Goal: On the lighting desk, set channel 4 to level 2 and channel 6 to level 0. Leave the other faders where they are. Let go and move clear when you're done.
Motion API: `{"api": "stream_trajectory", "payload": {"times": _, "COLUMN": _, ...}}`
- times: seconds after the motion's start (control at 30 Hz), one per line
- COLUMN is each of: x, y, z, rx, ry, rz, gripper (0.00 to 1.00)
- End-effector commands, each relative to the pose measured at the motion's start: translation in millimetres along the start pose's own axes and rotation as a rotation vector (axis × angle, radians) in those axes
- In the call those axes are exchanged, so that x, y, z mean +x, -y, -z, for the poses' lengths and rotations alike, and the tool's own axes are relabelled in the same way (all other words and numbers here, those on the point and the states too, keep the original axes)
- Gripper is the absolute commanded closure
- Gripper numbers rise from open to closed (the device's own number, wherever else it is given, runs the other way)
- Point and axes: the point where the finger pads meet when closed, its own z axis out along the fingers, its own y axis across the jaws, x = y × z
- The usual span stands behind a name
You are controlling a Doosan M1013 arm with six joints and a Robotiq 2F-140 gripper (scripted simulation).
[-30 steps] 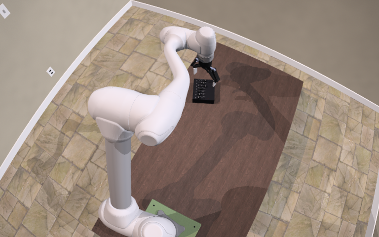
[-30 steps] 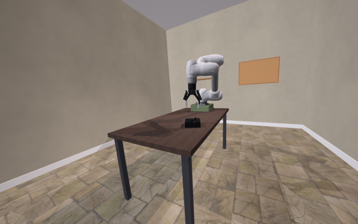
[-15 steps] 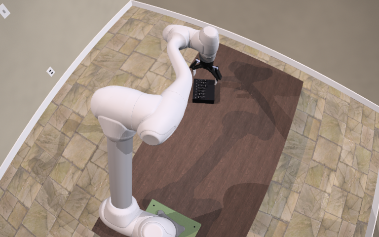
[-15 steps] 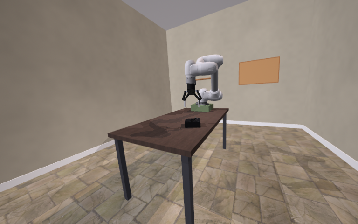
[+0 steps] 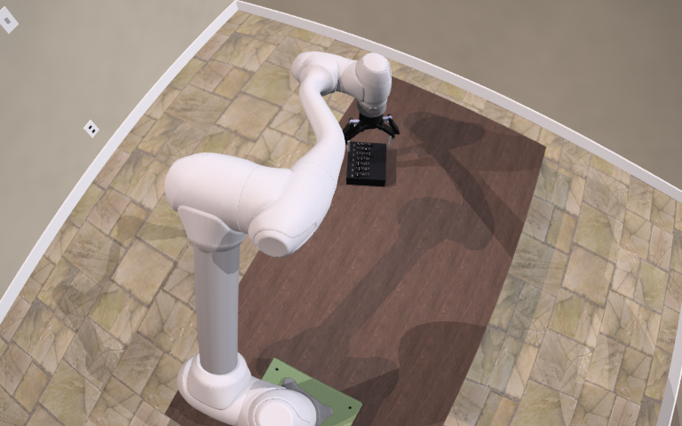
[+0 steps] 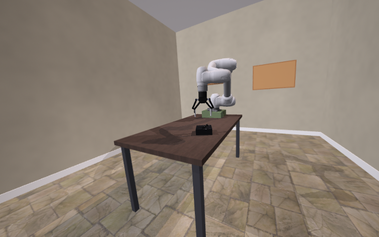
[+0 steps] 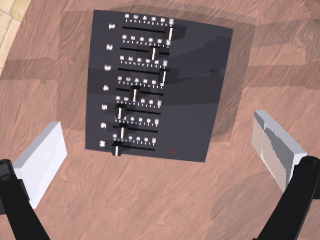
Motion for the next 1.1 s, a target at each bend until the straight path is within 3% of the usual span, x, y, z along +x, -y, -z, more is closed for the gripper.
{"api": "stream_trajectory", "payload": {"times": 0.0, "x": -0.3, "y": -0.9, "z": -14.1, "rx": 0.006, "ry": -0.008, "rz": 0.279, "gripper": 0.0}}
{"api": "stream_trajectory", "payload": {"times": 0.37, "x": -1.3, "y": -1.8, "z": -35.5, "rx": -0.008, "ry": -0.001, "rz": 0.792, "gripper": 0.0}}
{"api": "stream_trajectory", "payload": {"times": 0.43, "x": -1.3, "y": -1.8, "z": -35.5, "rx": -0.008, "ry": -0.001, "rz": 0.792, "gripper": 0.0}}
{"api": "stream_trajectory", "payload": {"times": 0.47, "x": -1.3, "y": -1.9, "z": -35.9, "rx": -0.008, "ry": -0.001, "rz": 0.929, "gripper": 0.0}}
{"api": "stream_trajectory", "payload": {"times": 0.57, "x": -1.3, "y": -1.9, "z": -36.2, "rx": -0.008, "ry": -0.003, "rz": 1.05, "gripper": 0.0}}
{"api": "stream_trajectory", "payload": {"times": 0.6, "x": -1.3, "y": -1.9, "z": -36.2, "rx": -0.007, "ry": -0.004, "rz": 1.096, "gripper": 0.9}}
{"api": "stream_trajectory", "payload": {"times": 0.8, "x": -1.3, "y": -1.9, "z": -36.2, "rx": 0.008, "ry": -0.024, "rz": 1.37, "gripper": 0.9}}
{"api": "stream_trajectory", "payload": {"times": 1.07, "x": -1.3, "y": -1.9, "z": -36.2, "rx": 0.008, "ry": -0.025, "rz": 1.374, "gripper": 0.9}}
